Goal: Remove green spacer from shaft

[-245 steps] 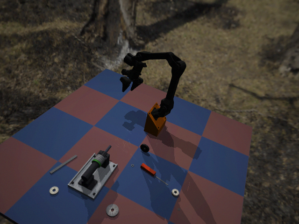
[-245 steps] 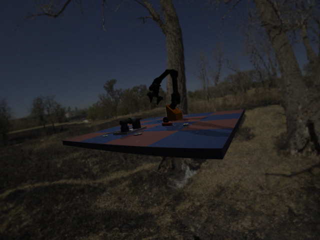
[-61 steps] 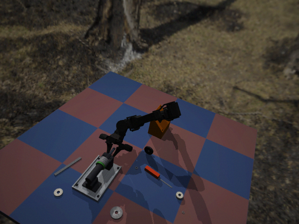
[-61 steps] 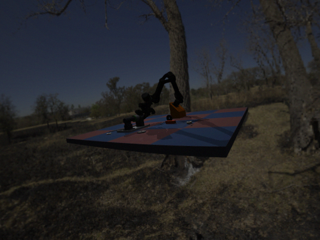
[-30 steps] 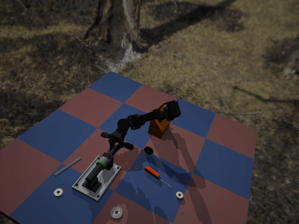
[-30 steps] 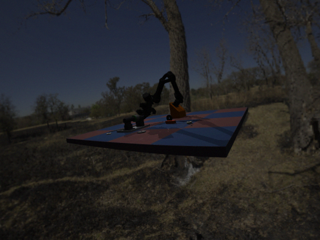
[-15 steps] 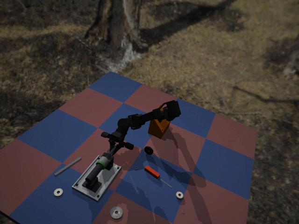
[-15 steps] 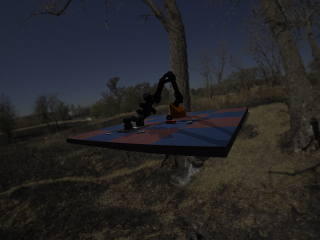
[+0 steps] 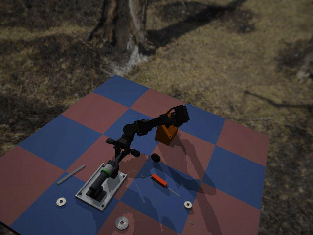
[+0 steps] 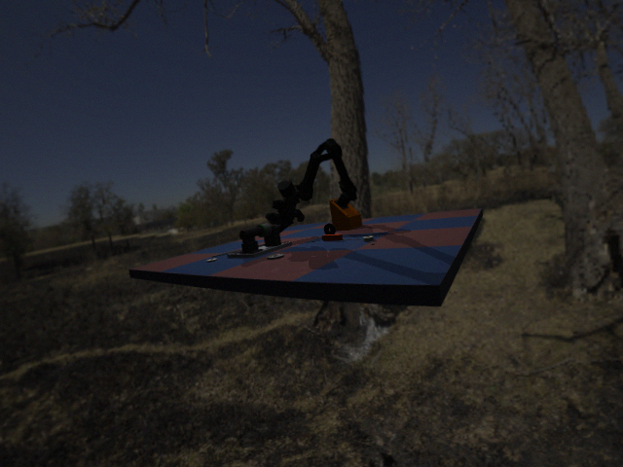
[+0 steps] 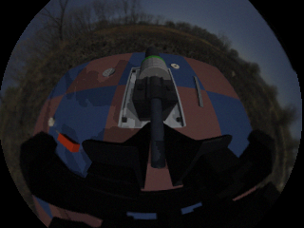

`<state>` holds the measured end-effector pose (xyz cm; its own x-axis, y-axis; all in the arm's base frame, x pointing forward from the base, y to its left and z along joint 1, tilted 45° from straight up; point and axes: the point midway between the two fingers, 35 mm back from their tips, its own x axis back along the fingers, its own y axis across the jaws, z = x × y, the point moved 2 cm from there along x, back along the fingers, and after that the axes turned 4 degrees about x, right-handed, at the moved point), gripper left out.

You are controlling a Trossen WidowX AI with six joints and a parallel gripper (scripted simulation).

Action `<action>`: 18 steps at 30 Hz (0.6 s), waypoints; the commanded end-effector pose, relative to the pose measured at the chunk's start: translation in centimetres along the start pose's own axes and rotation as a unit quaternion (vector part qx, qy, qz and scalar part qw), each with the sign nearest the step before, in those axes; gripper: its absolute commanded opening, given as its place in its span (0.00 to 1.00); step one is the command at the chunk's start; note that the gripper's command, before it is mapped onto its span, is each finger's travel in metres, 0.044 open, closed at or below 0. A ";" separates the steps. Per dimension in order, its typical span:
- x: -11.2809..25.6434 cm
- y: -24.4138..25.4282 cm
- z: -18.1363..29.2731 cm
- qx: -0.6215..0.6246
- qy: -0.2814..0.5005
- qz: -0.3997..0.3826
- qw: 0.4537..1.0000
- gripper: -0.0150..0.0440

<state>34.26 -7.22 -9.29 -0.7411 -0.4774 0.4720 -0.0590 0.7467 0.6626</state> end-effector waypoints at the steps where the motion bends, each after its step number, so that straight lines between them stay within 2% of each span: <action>1: 0.1 0.0 0.0 0.002 0.000 -0.002 1.000 0.25; 18: 0.2 0.1 0.1 0.002 0.000 -0.002 1.000 0.25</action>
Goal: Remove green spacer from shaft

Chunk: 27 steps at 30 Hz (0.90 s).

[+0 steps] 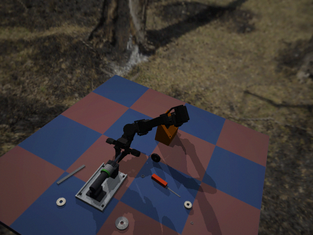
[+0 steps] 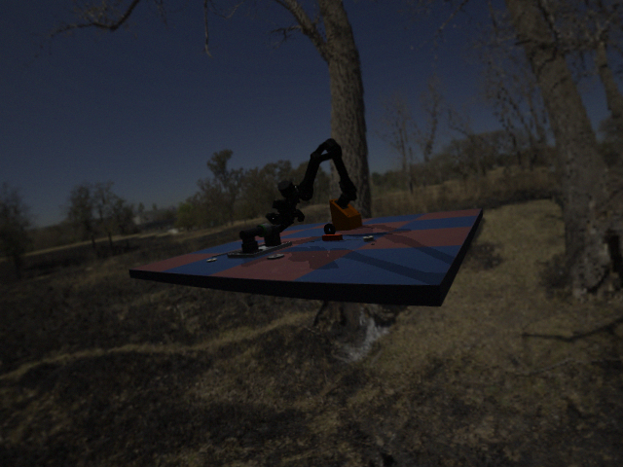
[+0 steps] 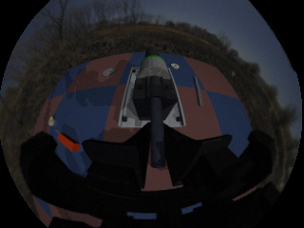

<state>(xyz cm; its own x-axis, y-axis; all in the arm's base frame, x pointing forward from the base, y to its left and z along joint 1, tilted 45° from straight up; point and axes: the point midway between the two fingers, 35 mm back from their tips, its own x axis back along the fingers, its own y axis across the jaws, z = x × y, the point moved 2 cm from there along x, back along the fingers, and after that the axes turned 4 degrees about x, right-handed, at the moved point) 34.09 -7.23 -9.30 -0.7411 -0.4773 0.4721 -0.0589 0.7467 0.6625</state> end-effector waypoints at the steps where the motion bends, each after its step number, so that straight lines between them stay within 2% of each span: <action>1: 0.1 0.1 0.0 0.002 0.000 -0.002 1.000 0.25; 27: 0.2 0.1 0.2 0.002 0.000 -0.002 1.000 0.25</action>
<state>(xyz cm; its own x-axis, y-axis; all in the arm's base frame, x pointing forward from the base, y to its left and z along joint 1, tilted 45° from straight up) 33.84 -7.23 -9.32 -0.7411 -0.4772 0.4722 -0.0587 0.7468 0.6625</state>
